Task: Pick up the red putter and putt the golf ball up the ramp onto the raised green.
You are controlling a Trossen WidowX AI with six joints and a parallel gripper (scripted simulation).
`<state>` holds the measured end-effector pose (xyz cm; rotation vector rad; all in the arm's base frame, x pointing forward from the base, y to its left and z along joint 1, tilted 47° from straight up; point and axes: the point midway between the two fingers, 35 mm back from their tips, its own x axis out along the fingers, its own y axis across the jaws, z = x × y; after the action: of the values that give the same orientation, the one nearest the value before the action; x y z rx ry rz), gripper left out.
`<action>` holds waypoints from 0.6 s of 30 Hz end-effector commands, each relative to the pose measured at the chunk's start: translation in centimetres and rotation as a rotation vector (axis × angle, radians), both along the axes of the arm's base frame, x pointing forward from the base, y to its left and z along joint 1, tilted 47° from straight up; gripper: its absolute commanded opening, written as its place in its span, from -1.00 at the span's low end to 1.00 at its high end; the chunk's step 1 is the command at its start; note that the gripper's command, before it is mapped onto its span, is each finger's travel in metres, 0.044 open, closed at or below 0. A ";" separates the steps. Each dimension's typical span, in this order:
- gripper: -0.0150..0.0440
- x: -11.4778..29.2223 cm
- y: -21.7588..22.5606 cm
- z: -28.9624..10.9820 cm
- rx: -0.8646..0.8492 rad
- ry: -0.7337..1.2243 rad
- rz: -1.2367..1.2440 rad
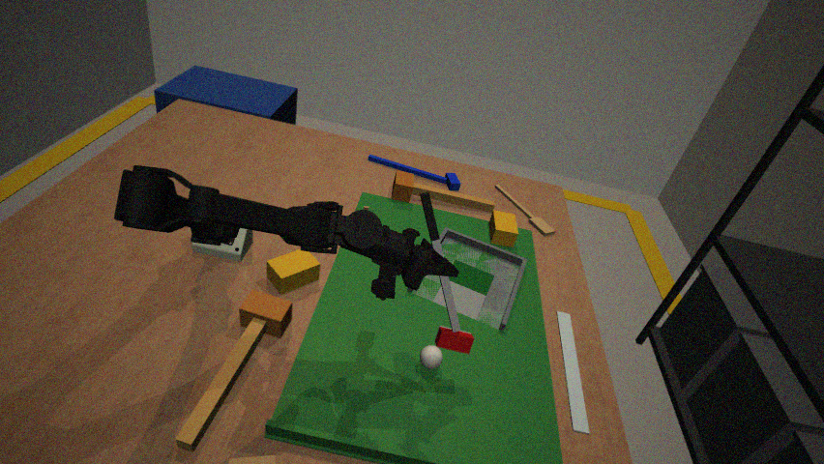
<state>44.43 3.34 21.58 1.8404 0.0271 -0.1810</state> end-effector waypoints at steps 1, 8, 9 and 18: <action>-0.49 -0.6 -1.3 2.5 0.125 -0.098 -0.040; -0.49 -2.3 -4.5 6.3 0.381 -0.285 -0.110; -0.49 -2.6 -4.9 6.9 0.417 -0.313 -0.116; -0.49 -3.0 -5.7 7.5 0.470 -0.355 -0.124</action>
<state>41.53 -2.35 28.76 2.3123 -0.3157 0.0563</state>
